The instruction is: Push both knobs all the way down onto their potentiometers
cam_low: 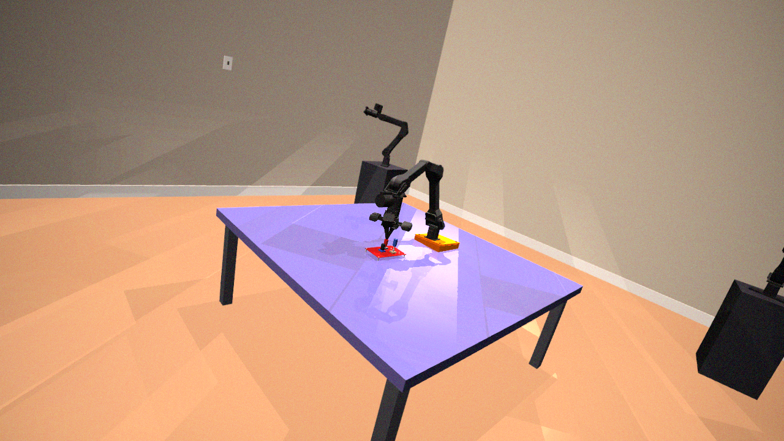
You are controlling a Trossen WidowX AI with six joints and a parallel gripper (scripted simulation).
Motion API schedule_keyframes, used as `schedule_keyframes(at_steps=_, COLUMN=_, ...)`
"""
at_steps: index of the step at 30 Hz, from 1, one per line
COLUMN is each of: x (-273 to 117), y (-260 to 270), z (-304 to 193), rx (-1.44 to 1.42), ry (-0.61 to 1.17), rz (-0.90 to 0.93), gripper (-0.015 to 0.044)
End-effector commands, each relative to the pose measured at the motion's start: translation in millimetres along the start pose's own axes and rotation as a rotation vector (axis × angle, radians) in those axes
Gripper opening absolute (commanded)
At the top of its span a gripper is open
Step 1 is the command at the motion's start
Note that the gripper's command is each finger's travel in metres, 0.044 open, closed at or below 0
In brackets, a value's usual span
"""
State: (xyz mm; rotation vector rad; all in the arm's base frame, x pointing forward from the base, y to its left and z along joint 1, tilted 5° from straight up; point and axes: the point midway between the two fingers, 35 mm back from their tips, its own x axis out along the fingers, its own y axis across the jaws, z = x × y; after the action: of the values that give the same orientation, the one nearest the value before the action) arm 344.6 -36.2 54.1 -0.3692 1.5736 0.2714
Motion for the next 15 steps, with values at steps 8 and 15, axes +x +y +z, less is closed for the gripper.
schedule_keyframes(at_steps=8, x=-1.7, y=-1.4, z=1.0, rx=-0.005, ry=0.010, rz=0.000, gripper=0.0000)
schedule_keyframes(at_steps=15, x=-12.7, y=-1.4, z=1.1, rx=-0.005, ry=0.010, rz=0.000, gripper=0.0000)
